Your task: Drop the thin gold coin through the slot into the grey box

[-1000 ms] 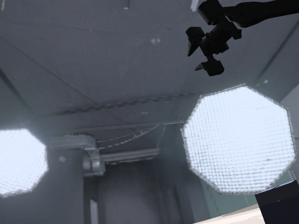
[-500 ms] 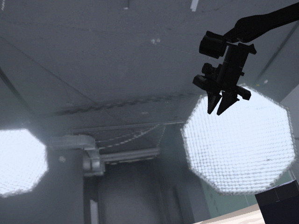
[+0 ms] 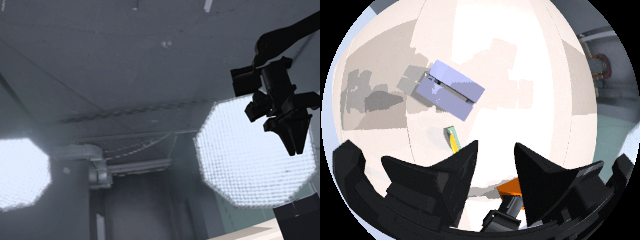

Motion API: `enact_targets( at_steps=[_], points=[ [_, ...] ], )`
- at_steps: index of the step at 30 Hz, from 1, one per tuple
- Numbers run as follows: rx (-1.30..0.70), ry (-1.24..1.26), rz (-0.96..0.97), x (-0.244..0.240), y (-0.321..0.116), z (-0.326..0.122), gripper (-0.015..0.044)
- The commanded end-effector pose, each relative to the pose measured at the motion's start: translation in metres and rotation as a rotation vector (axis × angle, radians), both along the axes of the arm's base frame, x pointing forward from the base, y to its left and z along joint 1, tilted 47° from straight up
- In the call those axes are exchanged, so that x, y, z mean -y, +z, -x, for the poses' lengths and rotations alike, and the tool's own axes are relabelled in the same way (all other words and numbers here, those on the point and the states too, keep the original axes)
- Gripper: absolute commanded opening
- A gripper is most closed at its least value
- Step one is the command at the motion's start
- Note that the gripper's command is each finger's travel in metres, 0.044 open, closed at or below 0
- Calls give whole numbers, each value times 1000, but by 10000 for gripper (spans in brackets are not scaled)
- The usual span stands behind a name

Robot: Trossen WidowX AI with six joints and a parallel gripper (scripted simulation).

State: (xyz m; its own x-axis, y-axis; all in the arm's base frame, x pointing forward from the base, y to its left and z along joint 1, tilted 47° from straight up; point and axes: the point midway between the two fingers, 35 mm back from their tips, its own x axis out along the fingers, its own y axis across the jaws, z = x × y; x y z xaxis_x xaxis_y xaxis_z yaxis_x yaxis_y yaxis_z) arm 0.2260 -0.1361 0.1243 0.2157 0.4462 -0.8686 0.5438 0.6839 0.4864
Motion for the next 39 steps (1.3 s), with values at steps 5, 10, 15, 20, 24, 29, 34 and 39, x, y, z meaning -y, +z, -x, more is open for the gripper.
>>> enact_targets(
  at_steps=[5,10,15,20,24,29,34,39],
  points=[
    [192,308,-235,-62,13,12,161],
    [192,308,-235,-62,12,14,161],
    [193,308,-235,-85,-11,8,161],
    [193,308,-235,-91,-18,7,161],
    [193,308,-235,-97,-23,7,161],
    [193,308,-234,-101,-28,5,161],
    [193,308,-233,-107,-34,2,161],
    [193,307,-232,-112,-40,1,161]
  ],
)
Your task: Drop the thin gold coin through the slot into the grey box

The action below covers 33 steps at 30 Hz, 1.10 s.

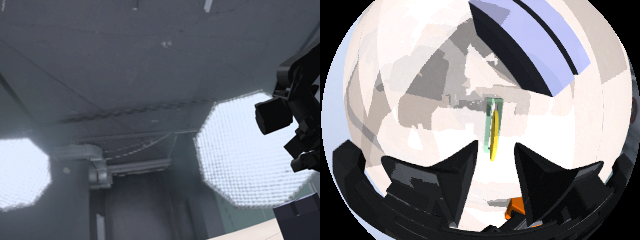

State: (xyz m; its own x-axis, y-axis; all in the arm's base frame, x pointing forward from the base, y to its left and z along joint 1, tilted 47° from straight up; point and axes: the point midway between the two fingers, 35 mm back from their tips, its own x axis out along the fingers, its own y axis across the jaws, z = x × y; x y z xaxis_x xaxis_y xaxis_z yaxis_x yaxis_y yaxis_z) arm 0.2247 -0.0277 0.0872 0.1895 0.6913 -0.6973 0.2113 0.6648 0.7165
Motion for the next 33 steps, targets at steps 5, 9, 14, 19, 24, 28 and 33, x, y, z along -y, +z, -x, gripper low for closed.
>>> enact_targets(
  at_steps=[5,9,14,19,24,28,33],
  points=[
    [-2,-4,-5,-9,-8,-2,161],
    [-2,-4,-5,-14,-13,-4,161],
    [-2,-4,-6,-20,-18,-5,161],
    [-1,-4,-8,-25,-23,-6,161],
    [-1,-3,-10,-31,-28,-6,161],
    [0,-3,-10,-32,-28,-6,108],
    [0,-3,-10,-32,-28,-6,0]
  ],
)
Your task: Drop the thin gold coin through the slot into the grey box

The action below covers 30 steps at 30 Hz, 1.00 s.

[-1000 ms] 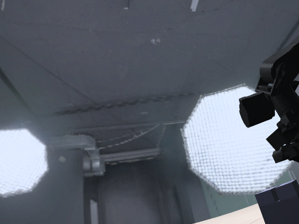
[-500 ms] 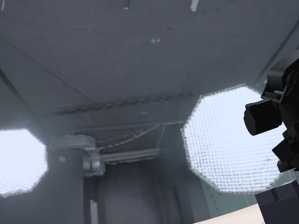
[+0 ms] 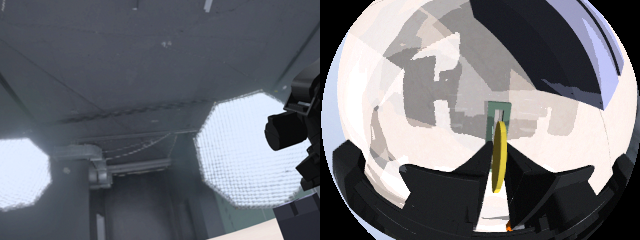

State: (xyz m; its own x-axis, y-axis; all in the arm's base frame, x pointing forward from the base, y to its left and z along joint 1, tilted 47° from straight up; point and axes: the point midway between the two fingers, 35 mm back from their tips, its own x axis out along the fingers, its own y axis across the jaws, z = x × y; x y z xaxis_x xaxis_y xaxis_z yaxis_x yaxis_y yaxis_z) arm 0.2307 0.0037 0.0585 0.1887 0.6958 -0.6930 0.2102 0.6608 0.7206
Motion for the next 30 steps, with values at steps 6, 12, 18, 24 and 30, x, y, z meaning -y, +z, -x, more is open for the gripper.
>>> enact_targets(
  at_steps=[6,12,18,24,30],
  points=[
    [-1,-5,-4,-1,0,0,0],
    [-1,-5,-1,4,4,0,0],
    [-3,-7,3,16,13,1,0],
    [-4,-7,6,27,23,3,0],
    [-5,-7,7,38,33,5,0]
  ],
)
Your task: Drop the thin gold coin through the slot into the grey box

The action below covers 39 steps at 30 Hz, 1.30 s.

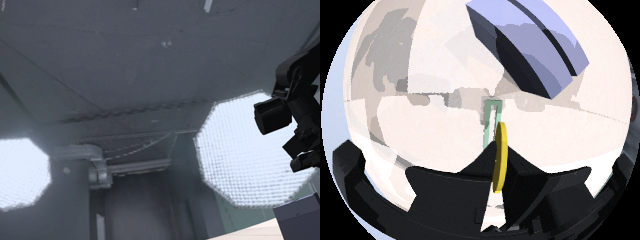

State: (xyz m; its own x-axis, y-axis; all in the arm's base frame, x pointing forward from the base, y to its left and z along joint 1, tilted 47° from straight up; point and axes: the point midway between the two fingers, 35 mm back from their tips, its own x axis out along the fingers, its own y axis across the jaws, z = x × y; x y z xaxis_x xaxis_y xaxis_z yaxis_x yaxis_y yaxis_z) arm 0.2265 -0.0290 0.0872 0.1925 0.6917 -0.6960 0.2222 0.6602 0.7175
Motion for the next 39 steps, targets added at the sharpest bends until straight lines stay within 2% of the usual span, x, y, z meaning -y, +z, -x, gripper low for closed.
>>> enact_targets(
  at_steps=[1,21,39],
  points=[
    [1,4,4,7,6,2,0],
    [17,22,0,34,36,14,0],
    [425,431,112,30,38,22,0]
  ],
)
